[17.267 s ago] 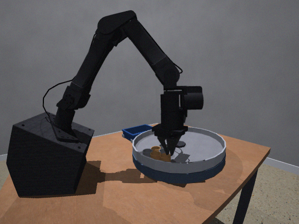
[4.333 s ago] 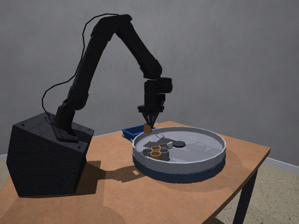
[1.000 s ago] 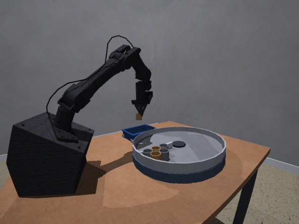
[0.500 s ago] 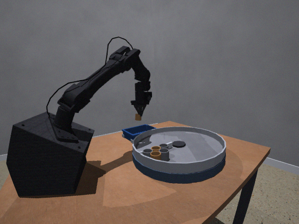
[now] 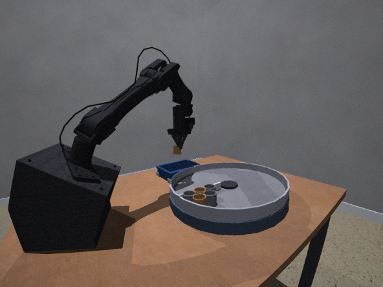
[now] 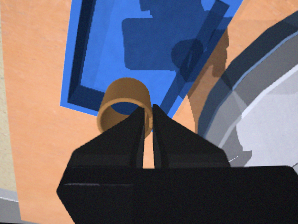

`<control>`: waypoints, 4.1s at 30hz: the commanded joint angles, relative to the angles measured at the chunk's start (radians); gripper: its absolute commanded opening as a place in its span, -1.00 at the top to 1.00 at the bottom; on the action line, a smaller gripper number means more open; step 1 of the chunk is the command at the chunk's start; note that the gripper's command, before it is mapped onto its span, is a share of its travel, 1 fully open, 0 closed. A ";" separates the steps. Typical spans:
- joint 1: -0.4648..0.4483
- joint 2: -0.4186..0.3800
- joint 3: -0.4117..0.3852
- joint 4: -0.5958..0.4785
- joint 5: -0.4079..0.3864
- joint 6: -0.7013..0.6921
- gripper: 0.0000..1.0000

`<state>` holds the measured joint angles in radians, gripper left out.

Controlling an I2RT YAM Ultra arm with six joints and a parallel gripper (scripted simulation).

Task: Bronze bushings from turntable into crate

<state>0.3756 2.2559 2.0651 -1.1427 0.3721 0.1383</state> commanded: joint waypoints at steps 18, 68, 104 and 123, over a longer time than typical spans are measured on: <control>0.018 -0.034 0.049 -0.007 0.002 -0.004 1.00; 0.014 -0.039 0.041 0.019 -0.001 -0.010 1.00; 0.008 -0.037 0.035 0.026 -0.002 -0.012 1.00; -0.037 0.022 -0.079 0.220 -0.011 -0.062 1.00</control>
<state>0.3260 2.3196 1.9617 -0.9600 0.3573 0.0906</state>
